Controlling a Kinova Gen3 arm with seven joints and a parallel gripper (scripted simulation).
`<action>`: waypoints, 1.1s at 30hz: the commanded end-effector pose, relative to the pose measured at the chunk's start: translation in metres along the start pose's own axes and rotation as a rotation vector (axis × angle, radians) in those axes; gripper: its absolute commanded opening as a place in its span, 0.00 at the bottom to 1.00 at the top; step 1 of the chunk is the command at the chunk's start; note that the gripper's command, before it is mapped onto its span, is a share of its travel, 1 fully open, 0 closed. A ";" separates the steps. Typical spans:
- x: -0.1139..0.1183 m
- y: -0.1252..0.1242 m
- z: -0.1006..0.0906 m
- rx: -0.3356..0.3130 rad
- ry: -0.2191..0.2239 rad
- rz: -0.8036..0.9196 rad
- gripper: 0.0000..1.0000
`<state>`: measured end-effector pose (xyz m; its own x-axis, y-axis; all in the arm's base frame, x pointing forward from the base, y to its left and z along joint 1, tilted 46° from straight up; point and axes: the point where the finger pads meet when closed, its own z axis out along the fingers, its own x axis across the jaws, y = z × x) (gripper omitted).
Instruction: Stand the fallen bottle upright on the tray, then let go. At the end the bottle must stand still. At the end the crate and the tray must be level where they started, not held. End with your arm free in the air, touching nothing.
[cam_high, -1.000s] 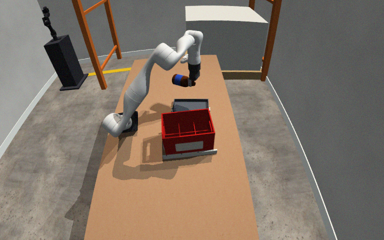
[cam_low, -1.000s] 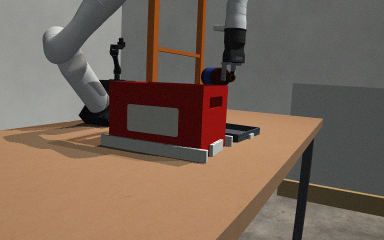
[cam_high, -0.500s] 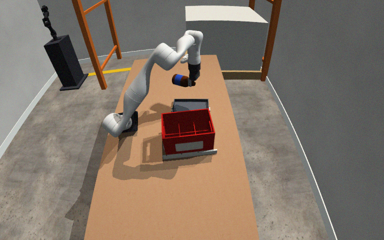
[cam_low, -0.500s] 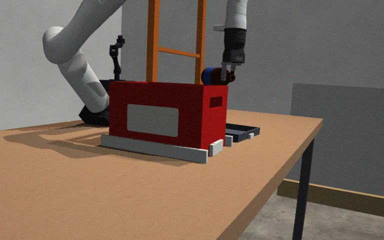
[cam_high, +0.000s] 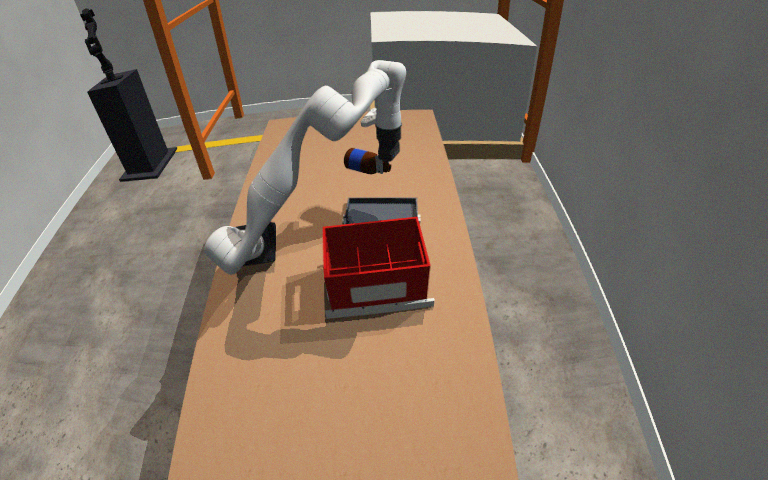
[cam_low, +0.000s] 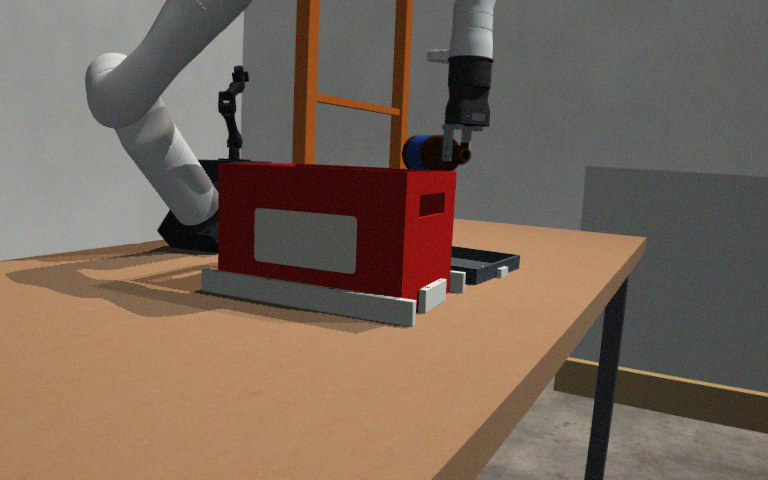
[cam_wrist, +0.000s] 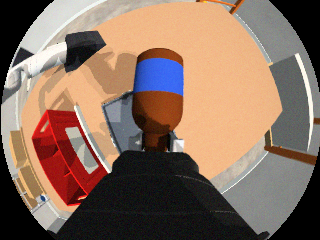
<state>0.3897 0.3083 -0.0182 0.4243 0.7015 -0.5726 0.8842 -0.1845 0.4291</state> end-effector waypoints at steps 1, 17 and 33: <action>0.000 0.000 -0.001 -0.001 0.003 0.003 0.00; 0.000 0.000 -0.001 0.000 0.003 0.119 0.00; 0.000 0.000 -0.001 0.000 0.003 0.175 0.00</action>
<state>0.3897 0.3082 -0.0183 0.5716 0.6586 -0.4894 0.7969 -0.3037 0.5221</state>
